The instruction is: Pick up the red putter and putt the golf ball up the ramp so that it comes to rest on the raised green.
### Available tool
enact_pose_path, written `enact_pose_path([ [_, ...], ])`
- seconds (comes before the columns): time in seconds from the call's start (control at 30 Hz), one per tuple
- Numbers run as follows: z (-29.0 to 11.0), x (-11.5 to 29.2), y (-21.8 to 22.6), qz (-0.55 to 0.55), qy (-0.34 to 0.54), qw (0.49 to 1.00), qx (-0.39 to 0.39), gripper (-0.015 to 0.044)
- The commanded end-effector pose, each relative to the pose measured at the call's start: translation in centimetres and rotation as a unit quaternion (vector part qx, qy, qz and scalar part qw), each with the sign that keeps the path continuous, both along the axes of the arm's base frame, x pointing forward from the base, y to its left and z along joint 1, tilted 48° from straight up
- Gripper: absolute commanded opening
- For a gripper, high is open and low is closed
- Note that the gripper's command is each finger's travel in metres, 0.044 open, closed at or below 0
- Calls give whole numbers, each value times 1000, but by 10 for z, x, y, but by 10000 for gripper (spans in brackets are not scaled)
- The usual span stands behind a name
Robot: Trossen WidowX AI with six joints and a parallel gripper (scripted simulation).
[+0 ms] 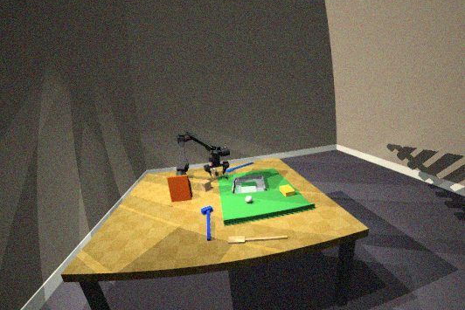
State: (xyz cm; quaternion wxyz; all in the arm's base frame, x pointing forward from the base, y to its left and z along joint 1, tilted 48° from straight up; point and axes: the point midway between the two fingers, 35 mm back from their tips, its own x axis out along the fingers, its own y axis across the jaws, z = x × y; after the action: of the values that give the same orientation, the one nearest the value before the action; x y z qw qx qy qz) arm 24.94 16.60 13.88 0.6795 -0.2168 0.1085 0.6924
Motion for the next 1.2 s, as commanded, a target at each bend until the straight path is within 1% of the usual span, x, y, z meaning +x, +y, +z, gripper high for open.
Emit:
enact_pose_path([
  [0.0, -6, -1, 4, -2, 4, 1000, -3, 440],
  [0.3, -14, 0, 13, -2, 4, 1000, -2, 440],
  [0.8, -10, 0, 11, 1, 1, 1000, 0, 46],
  [1.03, -10, 0, 11, 1, 1, 1000, 0, 0],
  [1.17, -6, 2, 4, 0, 1, 1000, -4, 0],
])
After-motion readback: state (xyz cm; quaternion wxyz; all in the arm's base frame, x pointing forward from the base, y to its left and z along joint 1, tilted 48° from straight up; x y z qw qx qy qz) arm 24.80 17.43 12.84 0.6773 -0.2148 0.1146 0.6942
